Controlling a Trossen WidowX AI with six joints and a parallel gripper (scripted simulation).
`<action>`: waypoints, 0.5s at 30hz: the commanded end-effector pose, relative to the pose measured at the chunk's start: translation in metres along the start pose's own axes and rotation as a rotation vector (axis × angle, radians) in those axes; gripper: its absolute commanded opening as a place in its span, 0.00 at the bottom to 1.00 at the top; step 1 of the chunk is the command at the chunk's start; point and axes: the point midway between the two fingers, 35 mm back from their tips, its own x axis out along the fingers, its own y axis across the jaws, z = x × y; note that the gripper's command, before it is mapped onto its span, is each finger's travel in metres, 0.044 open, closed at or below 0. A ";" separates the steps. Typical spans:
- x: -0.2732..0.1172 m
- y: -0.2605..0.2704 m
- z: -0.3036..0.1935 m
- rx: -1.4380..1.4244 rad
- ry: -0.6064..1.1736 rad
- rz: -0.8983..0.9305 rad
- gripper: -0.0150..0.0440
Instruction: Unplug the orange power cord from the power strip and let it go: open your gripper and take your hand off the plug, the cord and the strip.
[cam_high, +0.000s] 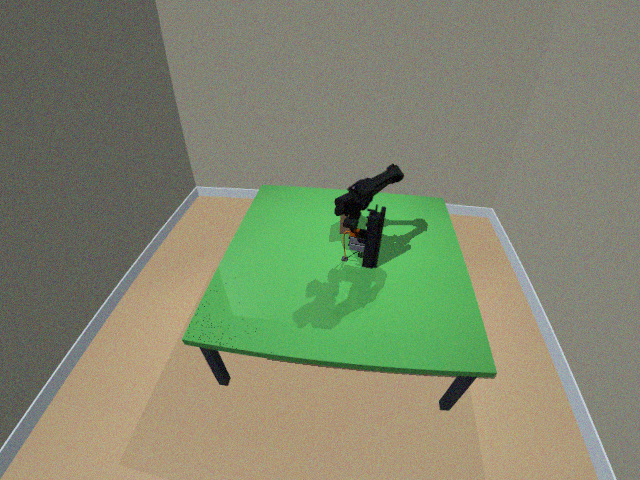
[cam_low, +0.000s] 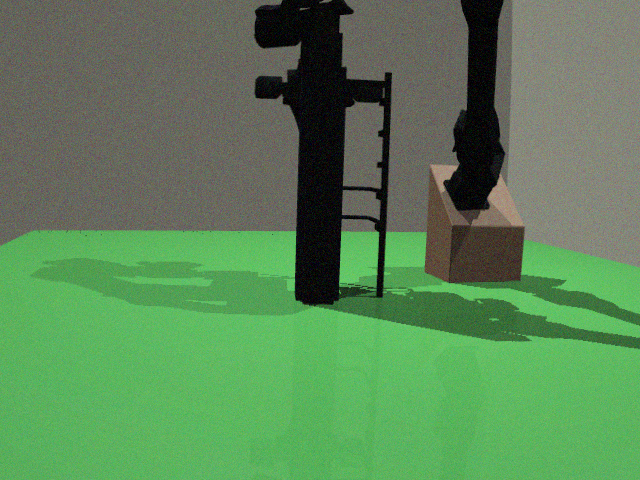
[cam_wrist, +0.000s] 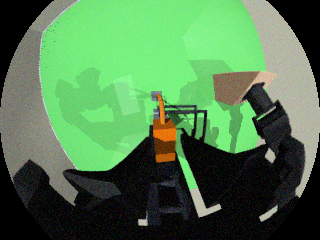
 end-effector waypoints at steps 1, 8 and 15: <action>0.002 0.000 -0.002 0.004 0.004 0.001 0.53; 0.012 0.000 -0.002 0.004 0.004 0.001 0.53; 0.010 0.000 -0.001 0.001 0.001 0.000 0.37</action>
